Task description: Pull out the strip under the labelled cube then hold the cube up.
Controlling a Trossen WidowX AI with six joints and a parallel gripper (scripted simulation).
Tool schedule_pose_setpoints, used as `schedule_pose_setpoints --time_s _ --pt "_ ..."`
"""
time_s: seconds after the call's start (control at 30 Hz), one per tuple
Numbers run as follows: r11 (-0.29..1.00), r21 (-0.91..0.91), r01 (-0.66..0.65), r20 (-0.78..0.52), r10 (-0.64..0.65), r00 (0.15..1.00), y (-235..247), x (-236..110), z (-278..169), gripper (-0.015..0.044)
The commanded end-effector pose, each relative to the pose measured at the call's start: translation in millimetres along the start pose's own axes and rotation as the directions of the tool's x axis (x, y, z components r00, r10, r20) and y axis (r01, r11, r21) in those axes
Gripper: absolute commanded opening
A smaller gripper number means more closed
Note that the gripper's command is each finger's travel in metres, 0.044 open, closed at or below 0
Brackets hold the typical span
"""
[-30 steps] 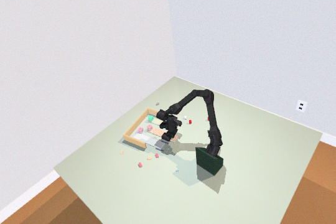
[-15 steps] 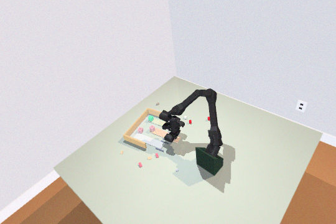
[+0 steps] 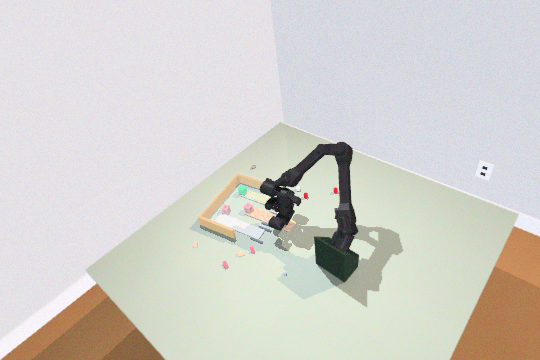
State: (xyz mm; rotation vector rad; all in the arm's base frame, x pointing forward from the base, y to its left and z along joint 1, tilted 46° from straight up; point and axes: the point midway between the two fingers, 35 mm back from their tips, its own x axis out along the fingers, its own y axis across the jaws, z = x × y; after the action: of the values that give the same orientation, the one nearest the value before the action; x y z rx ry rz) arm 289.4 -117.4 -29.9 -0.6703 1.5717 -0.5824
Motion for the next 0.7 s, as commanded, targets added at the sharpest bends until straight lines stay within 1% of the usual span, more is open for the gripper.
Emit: schedule_pose_setpoints --time_s 0.0,0.67 --pt "1.0 -0.011 0.004 -0.025 -0.004 1.0 0.0 5.2 -14.9 0.0" --pt "1.0 -0.013 0.004 -0.026 -0.004 1.0 -0.7 4.7 -44.1 0.0"
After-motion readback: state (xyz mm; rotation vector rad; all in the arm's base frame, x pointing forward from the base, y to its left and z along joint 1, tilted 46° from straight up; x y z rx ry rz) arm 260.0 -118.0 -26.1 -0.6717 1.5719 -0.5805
